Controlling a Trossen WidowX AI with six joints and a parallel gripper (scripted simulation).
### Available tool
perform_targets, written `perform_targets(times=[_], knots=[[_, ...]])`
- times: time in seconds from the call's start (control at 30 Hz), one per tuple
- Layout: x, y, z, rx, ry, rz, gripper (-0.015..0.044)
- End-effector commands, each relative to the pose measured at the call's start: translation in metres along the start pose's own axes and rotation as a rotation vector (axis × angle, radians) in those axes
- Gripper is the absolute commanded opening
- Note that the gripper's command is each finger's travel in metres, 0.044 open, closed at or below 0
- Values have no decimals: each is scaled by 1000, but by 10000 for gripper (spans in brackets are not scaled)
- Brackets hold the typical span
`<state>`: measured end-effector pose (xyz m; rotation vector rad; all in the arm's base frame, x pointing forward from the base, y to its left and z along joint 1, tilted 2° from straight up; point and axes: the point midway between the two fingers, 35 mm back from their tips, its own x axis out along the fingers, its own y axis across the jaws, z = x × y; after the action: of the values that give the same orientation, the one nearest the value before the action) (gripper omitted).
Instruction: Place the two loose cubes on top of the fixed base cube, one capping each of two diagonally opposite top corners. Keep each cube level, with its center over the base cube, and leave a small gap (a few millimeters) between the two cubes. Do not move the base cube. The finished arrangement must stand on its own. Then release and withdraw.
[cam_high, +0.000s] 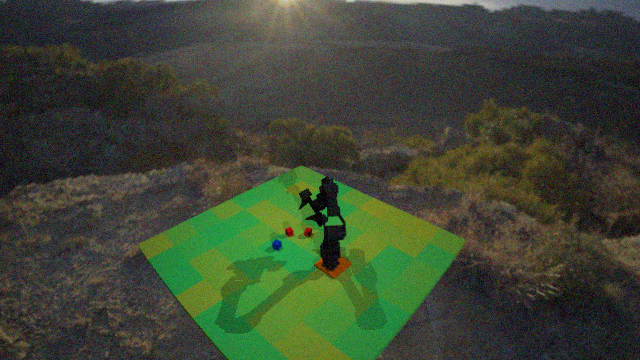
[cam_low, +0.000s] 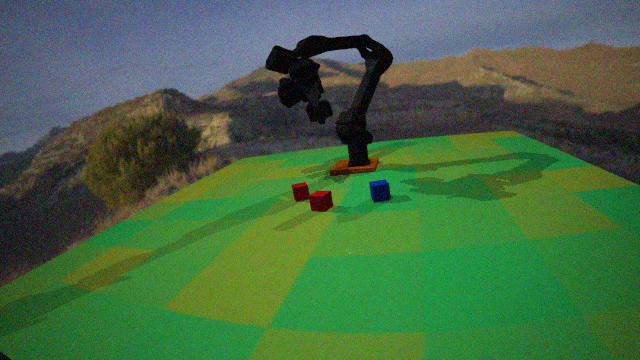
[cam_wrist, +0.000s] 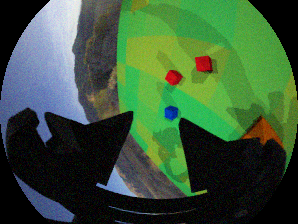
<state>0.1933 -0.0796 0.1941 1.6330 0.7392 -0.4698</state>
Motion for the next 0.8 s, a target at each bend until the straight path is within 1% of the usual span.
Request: perform_targets(times=[0.0, 0.2, 0.4, 0.77], knots=[[7, 8, 7, -311, 24, -106, 265], [18, 17, 14, -686, 92, -221, 265], [33, 26, 19, -1069, 195, -323, 265], [68, 42, 25, -1777, 484, -460, 265]])
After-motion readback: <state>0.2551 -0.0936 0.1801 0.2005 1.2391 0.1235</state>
